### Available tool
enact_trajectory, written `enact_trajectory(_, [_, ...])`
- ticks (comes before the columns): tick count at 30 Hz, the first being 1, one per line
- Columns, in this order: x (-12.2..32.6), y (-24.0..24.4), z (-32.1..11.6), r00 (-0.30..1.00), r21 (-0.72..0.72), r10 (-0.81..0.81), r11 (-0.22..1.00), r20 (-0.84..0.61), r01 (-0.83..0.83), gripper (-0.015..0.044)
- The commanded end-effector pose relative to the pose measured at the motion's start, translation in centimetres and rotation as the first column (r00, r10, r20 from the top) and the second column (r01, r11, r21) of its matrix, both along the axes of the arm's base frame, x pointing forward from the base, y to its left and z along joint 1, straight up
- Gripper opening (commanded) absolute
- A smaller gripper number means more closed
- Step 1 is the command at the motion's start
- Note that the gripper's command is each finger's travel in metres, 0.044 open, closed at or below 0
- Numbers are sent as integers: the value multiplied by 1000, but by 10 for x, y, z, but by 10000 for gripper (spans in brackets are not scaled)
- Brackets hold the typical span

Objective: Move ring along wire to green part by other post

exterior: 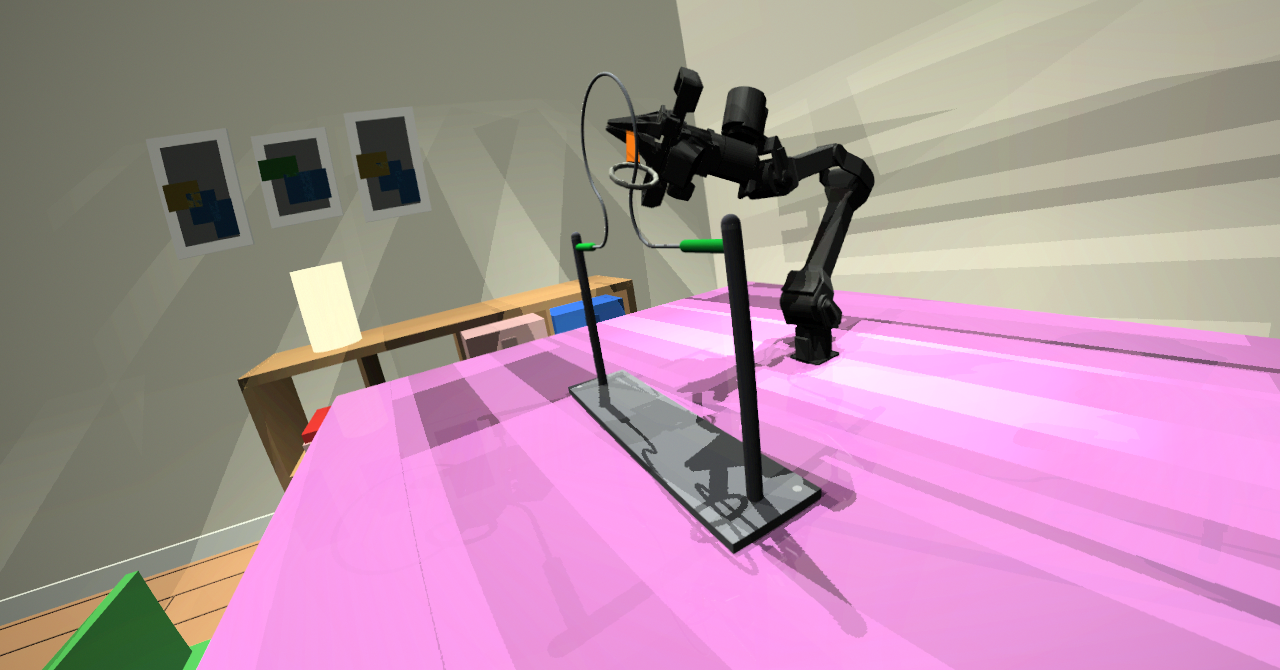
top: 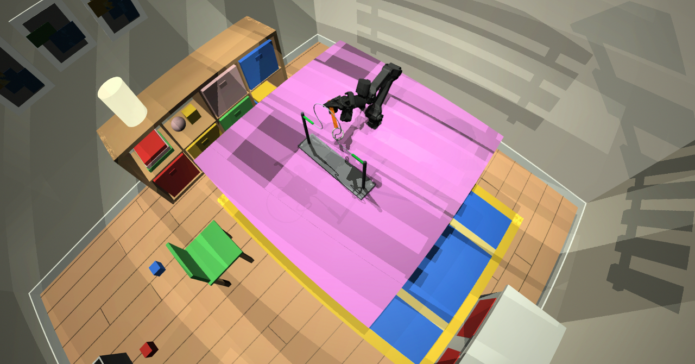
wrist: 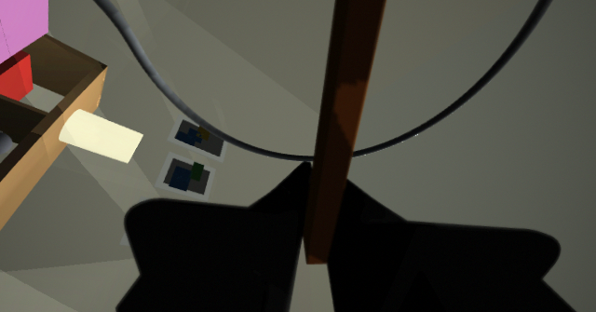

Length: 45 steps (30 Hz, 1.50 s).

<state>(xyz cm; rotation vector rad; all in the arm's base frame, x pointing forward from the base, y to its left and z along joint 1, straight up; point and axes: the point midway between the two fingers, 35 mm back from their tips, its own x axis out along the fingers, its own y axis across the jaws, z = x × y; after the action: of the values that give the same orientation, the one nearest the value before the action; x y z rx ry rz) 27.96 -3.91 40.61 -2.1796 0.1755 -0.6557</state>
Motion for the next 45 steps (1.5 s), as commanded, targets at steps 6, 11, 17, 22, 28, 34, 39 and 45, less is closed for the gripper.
enact_trajectory(6, [0,-7,-10,1000,6,1,1000,-4,-1,-150])
enact_trajectory(11, [0,-13,-18,1000,56,2,998,-1,-2,-150])
enact_trajectory(17, [-3,-18,-29,1000,121,-25,992,17,23,-150])
enact_trajectory(22, [-9,-24,-47,996,237,-73,970,41,62,-150])
enact_trajectory(28, [-9,-31,-67,996,363,-79,930,38,60,-150])
enact_trajectory(34, [-9,-35,-88,996,495,-82,867,32,55,-150])
enact_trajectory(39, [-9,-36,-107,996,599,-84,799,27,51,-150])
enact_trajectory(45, [-8,-35,-129,996,713,-85,700,21,45,-150])
